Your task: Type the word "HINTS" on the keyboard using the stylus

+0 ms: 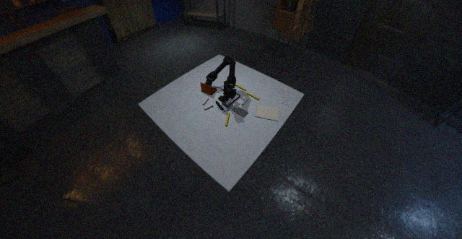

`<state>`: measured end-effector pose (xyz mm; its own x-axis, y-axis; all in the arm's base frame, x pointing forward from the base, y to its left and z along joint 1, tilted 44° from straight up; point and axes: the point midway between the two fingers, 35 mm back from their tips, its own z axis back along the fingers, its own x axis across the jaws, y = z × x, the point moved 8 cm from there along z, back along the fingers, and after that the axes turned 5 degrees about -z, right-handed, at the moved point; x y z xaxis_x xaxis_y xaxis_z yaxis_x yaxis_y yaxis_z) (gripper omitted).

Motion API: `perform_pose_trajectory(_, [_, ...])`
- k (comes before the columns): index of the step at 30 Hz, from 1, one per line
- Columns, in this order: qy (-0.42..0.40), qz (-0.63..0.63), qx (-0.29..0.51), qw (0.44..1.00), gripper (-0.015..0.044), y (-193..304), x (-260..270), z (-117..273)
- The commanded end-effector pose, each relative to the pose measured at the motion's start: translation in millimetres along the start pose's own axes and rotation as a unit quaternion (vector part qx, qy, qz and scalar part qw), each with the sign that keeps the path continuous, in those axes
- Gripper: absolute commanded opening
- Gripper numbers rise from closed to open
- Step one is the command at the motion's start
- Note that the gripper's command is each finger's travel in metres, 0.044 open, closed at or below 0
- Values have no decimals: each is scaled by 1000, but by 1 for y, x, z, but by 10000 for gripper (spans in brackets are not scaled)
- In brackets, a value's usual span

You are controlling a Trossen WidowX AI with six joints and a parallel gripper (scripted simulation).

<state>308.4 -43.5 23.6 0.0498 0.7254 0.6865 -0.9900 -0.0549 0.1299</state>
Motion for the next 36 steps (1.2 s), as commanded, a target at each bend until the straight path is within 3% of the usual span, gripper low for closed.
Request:
perform_pose_trajectory(1, [3,5,-1,1000,0,-2,-1,1])
perform_pose_trajectory(8, [3,5,0,1000,0,30,21,0])
perform_pose_trajectory(24, [3,5,0,1000,0,31,24,0])
perform_pose_trajectory(30, [1,4,0,1000,0,38,96,0])
perform_pose_trajectory(36, [1,5,0,1000,0,39,98,0])
